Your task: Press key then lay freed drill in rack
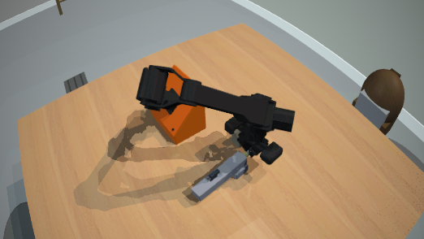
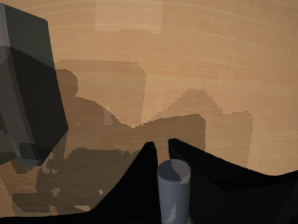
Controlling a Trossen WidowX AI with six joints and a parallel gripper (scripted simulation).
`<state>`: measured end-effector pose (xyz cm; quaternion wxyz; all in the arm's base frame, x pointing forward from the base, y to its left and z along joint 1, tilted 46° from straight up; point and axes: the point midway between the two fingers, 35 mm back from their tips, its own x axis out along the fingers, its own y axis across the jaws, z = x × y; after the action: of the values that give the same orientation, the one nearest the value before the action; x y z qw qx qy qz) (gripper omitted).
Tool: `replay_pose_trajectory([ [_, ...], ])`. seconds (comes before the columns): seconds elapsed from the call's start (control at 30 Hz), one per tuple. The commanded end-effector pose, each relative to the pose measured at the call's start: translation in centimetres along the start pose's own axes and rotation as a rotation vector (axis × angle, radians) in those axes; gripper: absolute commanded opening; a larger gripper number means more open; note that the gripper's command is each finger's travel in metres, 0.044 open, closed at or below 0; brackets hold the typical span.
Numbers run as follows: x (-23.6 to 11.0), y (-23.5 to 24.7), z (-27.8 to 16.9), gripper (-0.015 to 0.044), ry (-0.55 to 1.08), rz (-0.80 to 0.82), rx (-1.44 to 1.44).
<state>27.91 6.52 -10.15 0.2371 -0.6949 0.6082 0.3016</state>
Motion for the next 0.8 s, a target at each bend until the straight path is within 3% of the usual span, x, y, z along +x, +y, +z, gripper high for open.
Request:
replay_pose_trajectory([
  [0.0,0.1,0.0,0.7,0.0000,0.000,0.004,0.001],
  [0.67,0.0,0.1,3.6,0.0000,-0.002,0.004,0.001],
  [0.77,-0.2,0.0,2.9,0.0079,-0.004,-0.004,0.002],
])
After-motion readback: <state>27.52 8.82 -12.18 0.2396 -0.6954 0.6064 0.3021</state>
